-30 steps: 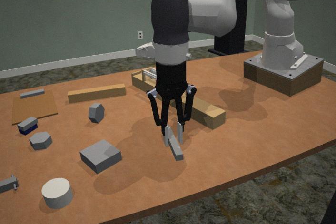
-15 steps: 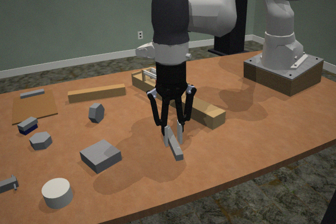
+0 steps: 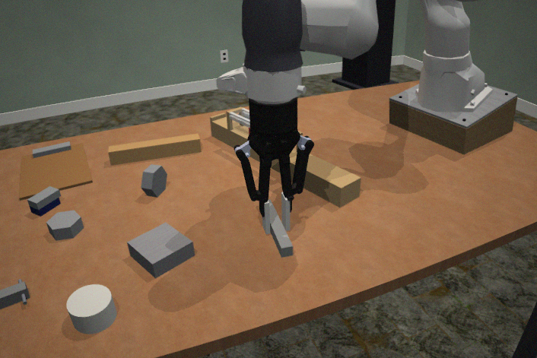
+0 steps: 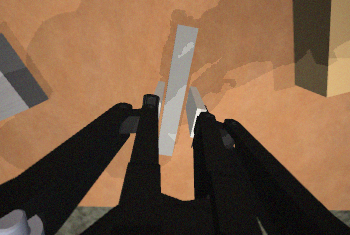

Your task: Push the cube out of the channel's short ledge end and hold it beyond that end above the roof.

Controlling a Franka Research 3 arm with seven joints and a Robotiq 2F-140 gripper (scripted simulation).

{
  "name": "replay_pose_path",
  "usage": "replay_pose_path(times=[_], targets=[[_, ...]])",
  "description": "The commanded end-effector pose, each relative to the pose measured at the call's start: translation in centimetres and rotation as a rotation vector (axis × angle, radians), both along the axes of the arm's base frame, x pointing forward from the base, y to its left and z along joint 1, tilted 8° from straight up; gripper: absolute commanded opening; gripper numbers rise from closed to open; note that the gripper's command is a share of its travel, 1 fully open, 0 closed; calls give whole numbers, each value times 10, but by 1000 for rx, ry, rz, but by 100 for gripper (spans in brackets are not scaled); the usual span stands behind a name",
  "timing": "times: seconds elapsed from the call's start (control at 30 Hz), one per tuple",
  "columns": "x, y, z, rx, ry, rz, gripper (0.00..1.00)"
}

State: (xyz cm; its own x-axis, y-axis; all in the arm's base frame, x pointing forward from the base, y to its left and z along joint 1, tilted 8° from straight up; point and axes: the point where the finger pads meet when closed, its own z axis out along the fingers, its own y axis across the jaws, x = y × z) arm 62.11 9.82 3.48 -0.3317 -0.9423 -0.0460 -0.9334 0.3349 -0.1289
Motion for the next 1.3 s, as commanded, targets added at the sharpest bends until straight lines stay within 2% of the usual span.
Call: replay_pose_path(times=[0.0, 1.1, 1.2, 1.27], targets=[[2, 0, 0, 0, -4, -3, 0], [1, 0, 1, 0, -4, -3, 0], [0, 0, 9, 0, -4, -3, 0], [-2, 0, 24, 0, -4, -3, 0]])
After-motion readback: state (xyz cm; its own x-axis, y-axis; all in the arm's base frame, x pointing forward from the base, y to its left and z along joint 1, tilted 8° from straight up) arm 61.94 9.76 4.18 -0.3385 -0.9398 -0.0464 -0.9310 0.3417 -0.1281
